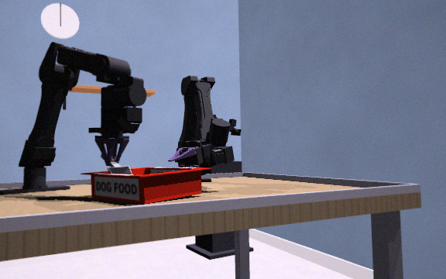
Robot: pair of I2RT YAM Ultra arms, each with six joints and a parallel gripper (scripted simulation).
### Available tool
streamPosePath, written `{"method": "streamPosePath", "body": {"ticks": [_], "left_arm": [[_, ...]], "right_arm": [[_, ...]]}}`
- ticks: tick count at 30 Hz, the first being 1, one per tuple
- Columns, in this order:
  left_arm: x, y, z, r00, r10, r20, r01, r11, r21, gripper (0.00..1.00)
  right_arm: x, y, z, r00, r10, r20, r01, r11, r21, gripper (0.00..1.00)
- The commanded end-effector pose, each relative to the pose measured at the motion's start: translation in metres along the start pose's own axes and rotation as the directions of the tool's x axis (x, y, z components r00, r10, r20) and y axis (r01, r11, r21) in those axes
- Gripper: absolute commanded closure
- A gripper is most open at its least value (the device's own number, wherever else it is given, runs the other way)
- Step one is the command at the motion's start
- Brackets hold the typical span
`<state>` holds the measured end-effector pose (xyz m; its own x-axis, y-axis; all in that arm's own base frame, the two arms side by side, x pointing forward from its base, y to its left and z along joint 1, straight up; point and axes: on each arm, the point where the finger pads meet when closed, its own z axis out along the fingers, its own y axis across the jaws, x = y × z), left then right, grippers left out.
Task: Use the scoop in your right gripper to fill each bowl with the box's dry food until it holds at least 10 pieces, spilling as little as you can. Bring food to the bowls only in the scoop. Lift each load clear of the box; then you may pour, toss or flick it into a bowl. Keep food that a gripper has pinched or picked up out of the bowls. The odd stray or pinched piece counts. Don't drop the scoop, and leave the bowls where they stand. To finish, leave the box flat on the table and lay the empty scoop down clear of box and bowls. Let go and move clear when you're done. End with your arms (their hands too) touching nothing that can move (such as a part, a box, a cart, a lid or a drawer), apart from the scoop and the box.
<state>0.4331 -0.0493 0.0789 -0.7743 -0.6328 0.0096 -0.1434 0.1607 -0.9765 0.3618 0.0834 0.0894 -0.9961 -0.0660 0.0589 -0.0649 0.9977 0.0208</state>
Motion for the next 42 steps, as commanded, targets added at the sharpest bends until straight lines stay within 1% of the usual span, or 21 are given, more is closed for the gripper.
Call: {"method": "streamPosePath", "body": {"ticks": [1, 2, 4, 5, 11, 12, 13, 14, 17, 18, 20, 21, 22, 23, 24, 25, 26, 27, 28, 29, 42], "left_arm": [[-0.004, -0.022, 0.0, 0.998, 0.066, -0.002, -0.066, 0.997, 0.033, 0.74], [-0.001, -0.027, 0.004, 0.998, 0.055, -0.015, -0.055, 0.998, 0.031, 0.74], [-0.002, -0.03, 0.004, 0.997, 0.072, -0.011, -0.072, 0.997, 0.041, 0.74], [-0.003, -0.033, 0.004, 0.996, 0.085, -0.008, -0.084, 0.995, 0.047, 0.74], [-0.001, -0.036, 0.005, 0.997, 0.075, -0.013, -0.075, 0.996, 0.044, 0.74], [-0.002, -0.038, 0.006, 0.996, 0.085, -0.011, -0.084, 0.995, 0.049, 0.74], [-0.002, -0.038, 0.006, 0.997, 0.074, -0.014, -0.073, 0.996, 0.044, 0.74], [-0.002, -0.038, 0.006, 0.997, 0.075, -0.014, -0.074, 0.996, 0.045, 0.74], [-0.002, -0.04, 0.006, 0.995, 0.098, -0.011, -0.097, 0.994, 0.051, 0.74], [-0.003, -0.039, 0.005, 0.997, 0.071, -0.01, -0.071, 0.997, 0.043, 0.74], [-0.002, -0.044, 0.007, 0.996, 0.084, -0.013, -0.083, 0.995, 0.05, 0.74], [-0.003, -0.046, 0.007, 0.996, 0.093, -0.011, -0.092, 0.994, 0.054, 0.74], [-0.003, -0.046, 0.007, 0.995, 0.095, -0.01, -0.094, 0.994, 0.055, 0.74], [-0.003, -0.047, 0.007, 0.996, 0.093, -0.01, -0.093, 0.994, 0.054, 0.74], [-0.002, -0.045, 0.007, 0.997, 0.078, -0.014, -0.077, 0.996, 0.047, 0.74], [-0.002, -0.046, 0.008, 0.997, 0.079, -0.014, -0.079, 0.996, 0.047, 0.74], [-0.002, -0.047, 0.008, 0.996, 0.086, -0.013, -0.085, 0.995, 0.05, 0.74], [-0.003, -0.05, 0.008, 0.995, 0.097, -0.01, -0.096, 0.994, 0.056, 0.74], [-0.002, -0.05, 0.008, 0.996, 0.085, -0.013, -0.085, 0.995, 0.051, 0.74], [-0.002, -0.051, 0.008, 0.994, 0.11, -0.012, -0.109, 0.992, 0.059, 1.0], [-0.01, -0.054, 0.001, 0.993, 0.116, 0.011, -0.117, 0.991, 0.062, 1.0]], "right_arm": [[-0.001, 0.001, -0.014, 0.999, -0.005, 0.033, 0.005, 1.0, -0.005, 1.0], [-0.002, -0.003, -0.009, 0.999, -0.02, 0.048, 0.023, 0.998, -0.055, 1.0], [0.003, 0.005, -0.009, 0.999, -0.019, 0.03, 0.019, 1.0, 0.004, 1.0], [-0.001, -0.004, -0.02, 0.999, -0.001, 0.044, 0.002, 1.0, -0.024, 1.0], [0.004, -0.004, -0.009, 1.0, -0.008, 0.023, 0.009, 0.998, -0.054, 1.0], [0.0, -0.004, -0.019, 0.999, -0.009, 0.04, 0.012, 0.998, -0.062, 1.0], [0.001, -0.005, -0.009, 0.999, -0.012, 0.035, 0.014, 0.998, -0.067, 1.0], [0.0, -0.005, -0.02, 0.999, -0.012, 0.038, 0.014, 0.997, -0.073, 1.0], [0.002, -0.008, -0.017, 1.0, -0.001, 0.03, 0.003, 0.998, -0.06, 1.0], [0.001, -0.009, -0.012, 0.999, -0.025, 0.034, 0.028, 0.995, -0.091, 1.0], [0.001, -0.01, -0.017, 0.999, 0.002, 0.04, 0.001, 0.997, -0.075, 1.0], [0.001, -0.012, -0.01, 0.999, -0.014, 0.039, 0.017, 0.996, -0.087, 1.0], [0.0, -0.012, -0.019, 0.999, -0.017, 0.038, 0.02, 0.995, -0.098, 1.0], [0.001, -0.012, -0.011, 0.999, -0.016, 0.042, 0.02, 0.994, -0.109, 1.0], [0.0, -0.013, -0.022, 0.999, -0.012, 0.043, 0.017, 0.993, -0.115, 1.0], [0.005, -0.014, -0.01, 1.0, -0.012, 0.023, 0.015, 0.993, -0.117, 1.0], [0.002, -0.015, -0.019, 0.999, -0.012, 0.037, 0.016, 0.993, -0.118, 1.0], [0.002, -0.016, -0.011, 0.999, -0.011, 0.041, 0.016, 0.993, -0.12, 1.0], [0.001, -0.017, -0.022, 0.999, -0.011, 0.042, 0.016, 0.992, -0.123, 1.0], [0.005, -0.019, -0.016, 1.0, 0.003, 0.023, -0.001, 0.994, -0.106, 1.0], [0.003, -0.014, -0.016, 0.999, -0.011, 0.038, 0.014, 0.995, -0.101, 1.0]]}}
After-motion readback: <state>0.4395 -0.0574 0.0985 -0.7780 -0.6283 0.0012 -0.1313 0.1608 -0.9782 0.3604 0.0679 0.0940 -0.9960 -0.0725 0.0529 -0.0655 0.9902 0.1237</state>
